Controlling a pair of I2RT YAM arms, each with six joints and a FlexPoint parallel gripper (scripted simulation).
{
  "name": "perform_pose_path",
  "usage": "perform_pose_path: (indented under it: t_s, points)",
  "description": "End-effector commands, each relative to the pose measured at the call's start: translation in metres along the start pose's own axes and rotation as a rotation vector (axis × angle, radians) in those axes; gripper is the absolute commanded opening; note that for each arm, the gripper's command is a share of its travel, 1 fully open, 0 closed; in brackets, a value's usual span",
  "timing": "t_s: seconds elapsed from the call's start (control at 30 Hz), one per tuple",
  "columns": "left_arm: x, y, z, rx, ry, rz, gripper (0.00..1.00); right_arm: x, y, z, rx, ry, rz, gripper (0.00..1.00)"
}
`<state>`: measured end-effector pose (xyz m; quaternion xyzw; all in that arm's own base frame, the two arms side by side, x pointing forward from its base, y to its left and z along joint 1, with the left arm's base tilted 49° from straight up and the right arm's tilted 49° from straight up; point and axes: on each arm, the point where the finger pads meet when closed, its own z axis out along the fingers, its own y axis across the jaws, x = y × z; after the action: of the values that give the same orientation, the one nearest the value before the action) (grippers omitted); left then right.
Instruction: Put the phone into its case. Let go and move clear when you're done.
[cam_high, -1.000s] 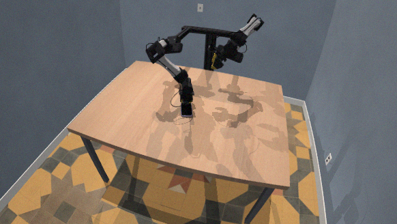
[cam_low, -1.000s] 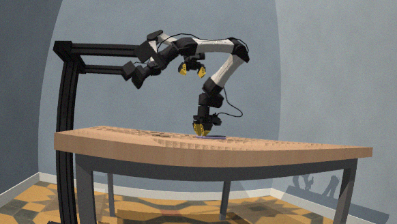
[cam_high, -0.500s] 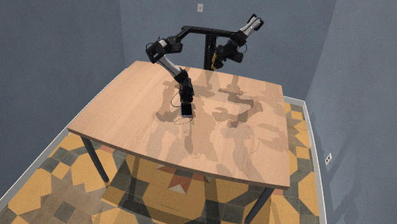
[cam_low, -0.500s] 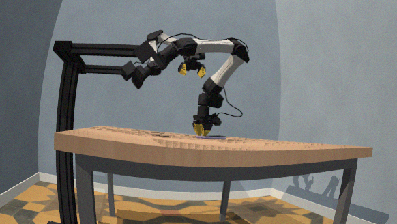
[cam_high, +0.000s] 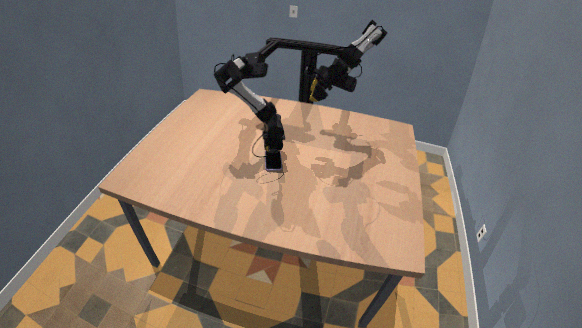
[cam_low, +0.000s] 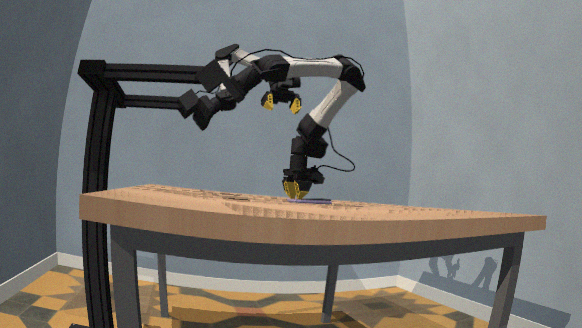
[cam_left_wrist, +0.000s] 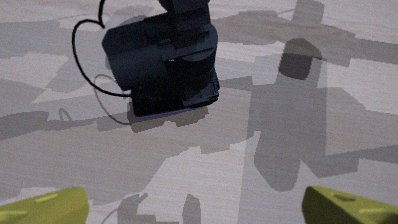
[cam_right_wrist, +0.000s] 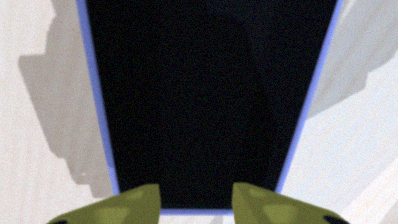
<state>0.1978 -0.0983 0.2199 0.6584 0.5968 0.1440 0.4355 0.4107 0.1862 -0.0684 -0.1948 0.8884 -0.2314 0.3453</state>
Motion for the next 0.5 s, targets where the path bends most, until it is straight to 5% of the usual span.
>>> perform_pose_path:
  t_s: [0.0, 0.47]
  points:
    - [-0.006, 0.006, -0.007, -0.011, -0.025, 0.000, 1.00, -0.011, -0.001, -0.003, -0.033, -0.030, 0.109, 0.36]
    - [0.008, 0.017, -0.002, -0.144, 0.069, -0.126, 1.00, -0.042, 0.004, -0.032, -0.068, -0.050, 0.095, 0.36]
